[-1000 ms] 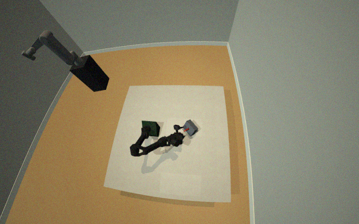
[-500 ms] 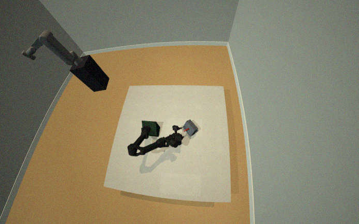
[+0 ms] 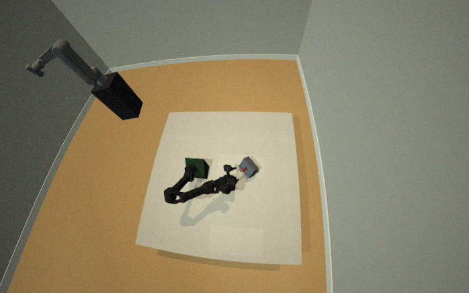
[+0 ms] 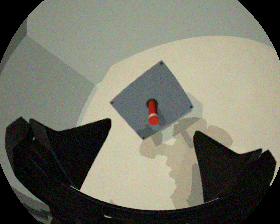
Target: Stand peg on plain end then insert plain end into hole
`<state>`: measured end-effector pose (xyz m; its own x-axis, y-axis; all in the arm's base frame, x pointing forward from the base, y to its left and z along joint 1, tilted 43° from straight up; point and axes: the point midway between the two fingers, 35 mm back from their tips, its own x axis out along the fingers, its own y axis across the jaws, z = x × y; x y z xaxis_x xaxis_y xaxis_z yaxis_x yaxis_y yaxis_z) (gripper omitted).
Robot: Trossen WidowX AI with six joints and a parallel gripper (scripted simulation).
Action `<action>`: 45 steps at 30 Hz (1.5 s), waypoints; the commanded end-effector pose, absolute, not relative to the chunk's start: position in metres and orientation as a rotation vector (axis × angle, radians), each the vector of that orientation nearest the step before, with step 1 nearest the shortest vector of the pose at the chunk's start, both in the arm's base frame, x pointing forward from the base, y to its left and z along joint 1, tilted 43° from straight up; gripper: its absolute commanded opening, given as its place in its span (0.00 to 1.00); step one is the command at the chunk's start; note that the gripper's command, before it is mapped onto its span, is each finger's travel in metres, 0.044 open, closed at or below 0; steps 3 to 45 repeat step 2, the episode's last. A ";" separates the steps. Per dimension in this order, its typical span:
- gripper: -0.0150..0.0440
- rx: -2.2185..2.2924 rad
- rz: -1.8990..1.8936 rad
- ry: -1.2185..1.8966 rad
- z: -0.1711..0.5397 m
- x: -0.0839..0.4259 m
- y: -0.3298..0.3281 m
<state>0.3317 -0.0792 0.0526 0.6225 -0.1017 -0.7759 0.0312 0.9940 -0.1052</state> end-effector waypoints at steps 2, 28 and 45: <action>1.00 -0.090 -0.071 0.889 0.059 0.328 -0.078; 1.00 -0.090 -0.071 0.889 0.059 0.328 -0.078; 1.00 -0.090 -0.071 0.889 0.059 0.328 -0.078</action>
